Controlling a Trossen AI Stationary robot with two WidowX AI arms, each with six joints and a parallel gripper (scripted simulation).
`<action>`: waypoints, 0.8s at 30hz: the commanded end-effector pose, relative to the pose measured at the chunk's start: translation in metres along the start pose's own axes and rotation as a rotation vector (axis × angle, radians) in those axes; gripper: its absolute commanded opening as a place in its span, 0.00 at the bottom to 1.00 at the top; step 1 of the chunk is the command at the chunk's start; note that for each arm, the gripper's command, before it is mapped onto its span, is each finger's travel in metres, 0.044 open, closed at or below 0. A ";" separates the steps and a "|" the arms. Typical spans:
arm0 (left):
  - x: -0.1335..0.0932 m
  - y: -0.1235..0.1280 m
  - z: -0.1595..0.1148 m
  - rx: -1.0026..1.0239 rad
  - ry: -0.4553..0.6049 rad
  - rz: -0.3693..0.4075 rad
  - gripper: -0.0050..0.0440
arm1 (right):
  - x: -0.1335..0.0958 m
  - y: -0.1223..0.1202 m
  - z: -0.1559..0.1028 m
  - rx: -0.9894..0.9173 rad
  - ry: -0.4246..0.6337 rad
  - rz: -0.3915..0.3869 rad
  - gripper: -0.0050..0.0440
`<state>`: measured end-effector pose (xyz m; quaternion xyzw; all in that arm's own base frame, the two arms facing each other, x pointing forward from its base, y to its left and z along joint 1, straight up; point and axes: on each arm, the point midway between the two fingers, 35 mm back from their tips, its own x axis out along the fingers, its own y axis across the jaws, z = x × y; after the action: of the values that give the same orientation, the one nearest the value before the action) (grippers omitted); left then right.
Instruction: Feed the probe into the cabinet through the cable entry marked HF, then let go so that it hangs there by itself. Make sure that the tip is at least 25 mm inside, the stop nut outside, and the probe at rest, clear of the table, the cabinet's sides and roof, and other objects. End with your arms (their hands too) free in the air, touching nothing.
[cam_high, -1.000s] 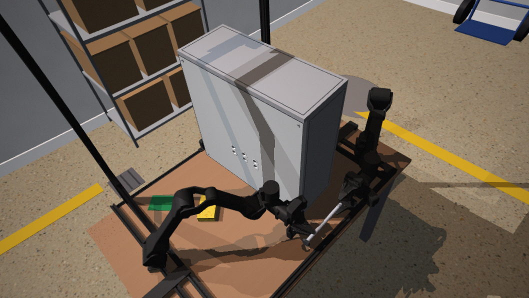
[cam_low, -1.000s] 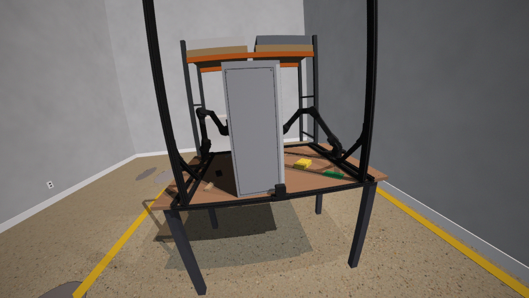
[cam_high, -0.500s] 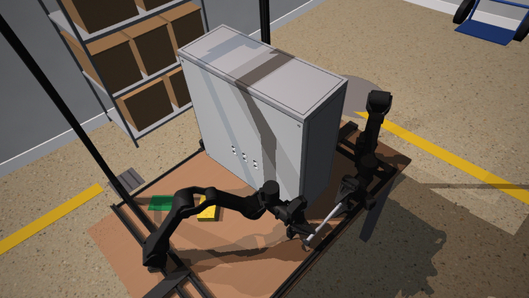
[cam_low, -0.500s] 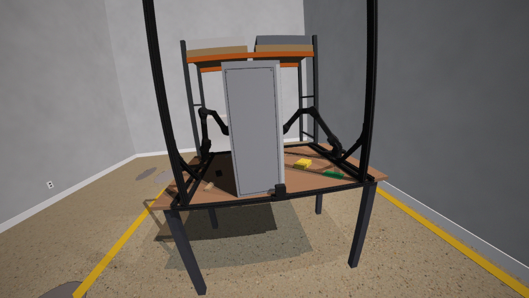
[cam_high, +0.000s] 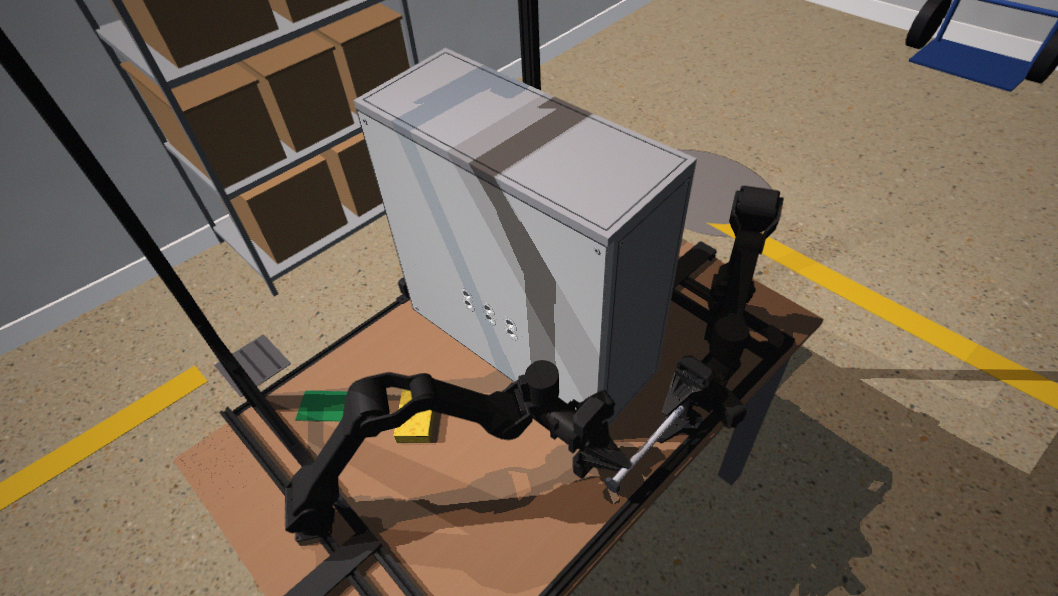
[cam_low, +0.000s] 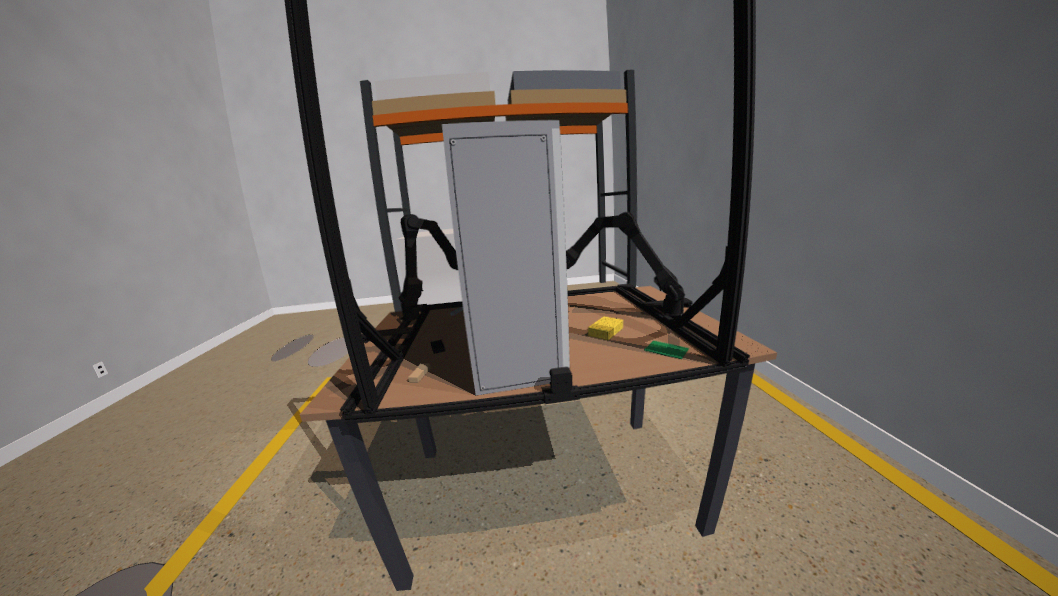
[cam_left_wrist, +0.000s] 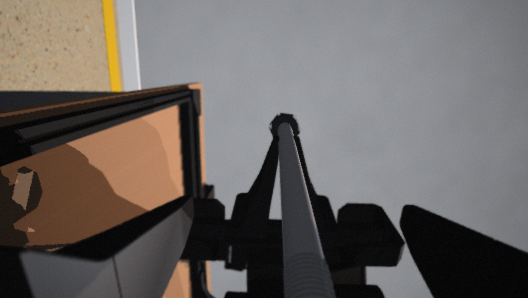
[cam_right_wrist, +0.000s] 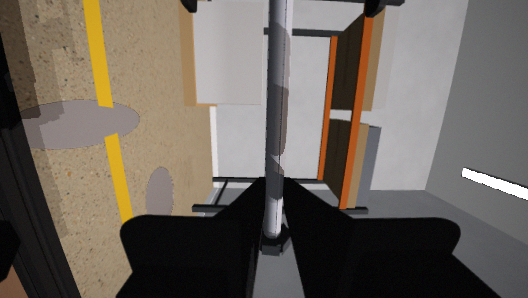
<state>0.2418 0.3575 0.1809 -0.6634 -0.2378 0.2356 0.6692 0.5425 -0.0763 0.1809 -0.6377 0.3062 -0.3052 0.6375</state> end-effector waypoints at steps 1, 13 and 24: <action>0.004 0.002 0.001 -0.007 -0.003 0.006 0.95 | 0.000 0.000 0.000 0.001 0.004 -0.001 0.10; 0.004 0.002 0.001 -0.007 -0.003 0.006 0.46 | 0.000 0.000 0.000 0.001 0.004 -0.001 0.10; 0.004 0.002 0.001 -0.007 -0.003 0.006 0.22 | 0.000 0.000 0.000 0.001 0.004 -0.001 0.10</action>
<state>0.2449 0.3598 0.1796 -0.6644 -0.2365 0.2356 0.6687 0.5425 -0.0763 0.1809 -0.6377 0.3062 -0.3052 0.6375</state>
